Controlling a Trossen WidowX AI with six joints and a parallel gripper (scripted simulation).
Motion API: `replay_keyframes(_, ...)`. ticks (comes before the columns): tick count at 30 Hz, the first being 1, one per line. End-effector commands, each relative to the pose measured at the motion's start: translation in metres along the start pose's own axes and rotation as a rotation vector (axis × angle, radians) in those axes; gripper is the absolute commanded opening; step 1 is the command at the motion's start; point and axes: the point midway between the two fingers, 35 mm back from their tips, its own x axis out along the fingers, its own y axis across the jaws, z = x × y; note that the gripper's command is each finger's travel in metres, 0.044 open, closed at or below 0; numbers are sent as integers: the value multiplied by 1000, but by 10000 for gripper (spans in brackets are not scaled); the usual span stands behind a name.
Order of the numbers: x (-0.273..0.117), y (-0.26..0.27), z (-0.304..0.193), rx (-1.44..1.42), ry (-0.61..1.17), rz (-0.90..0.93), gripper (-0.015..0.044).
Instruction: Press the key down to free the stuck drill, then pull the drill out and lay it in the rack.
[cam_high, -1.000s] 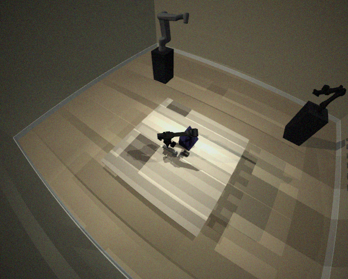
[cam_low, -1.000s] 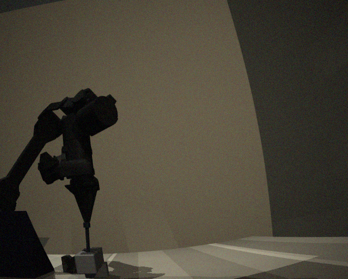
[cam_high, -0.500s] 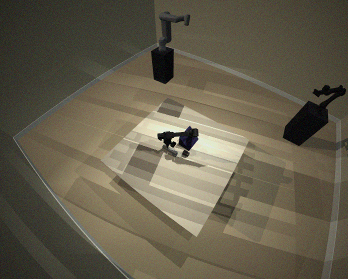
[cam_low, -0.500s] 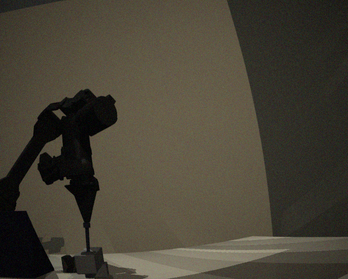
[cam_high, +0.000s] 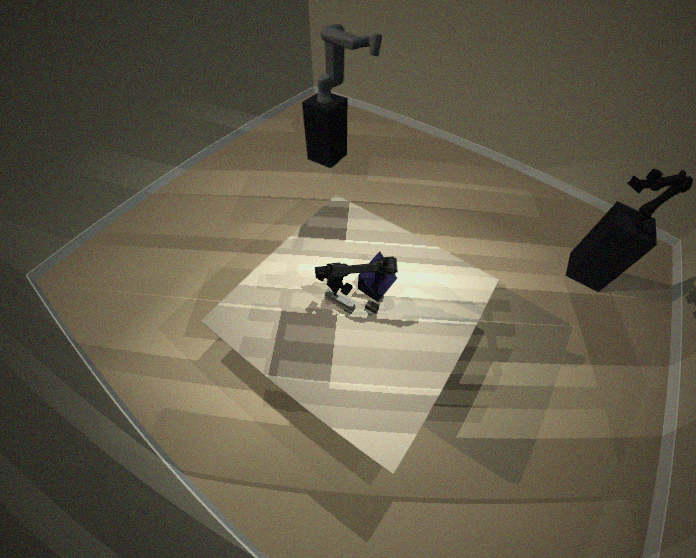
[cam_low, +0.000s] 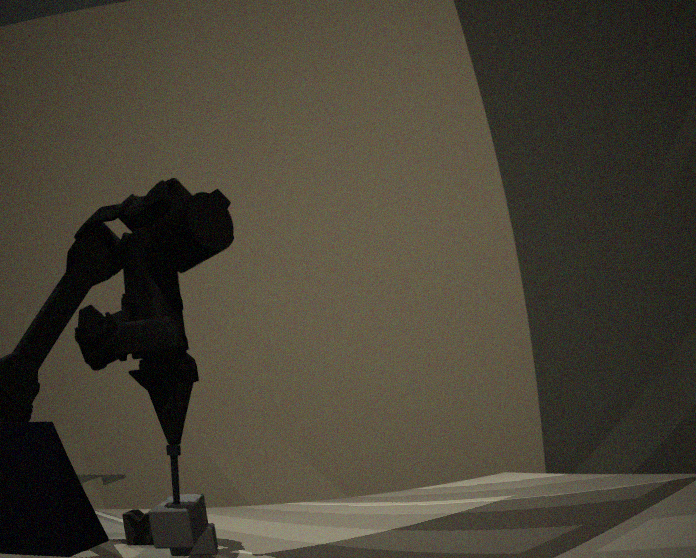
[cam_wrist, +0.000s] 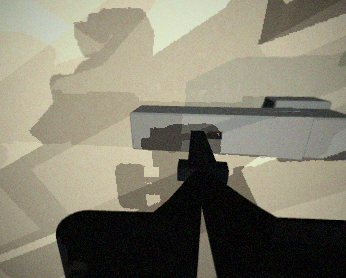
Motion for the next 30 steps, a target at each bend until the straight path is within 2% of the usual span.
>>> replay_keyframes(1, 25, -2, 8, 4, -56, -30, 0)
replay_keyframes(30, 27, -2, 8, 4, -56, -30, 0)
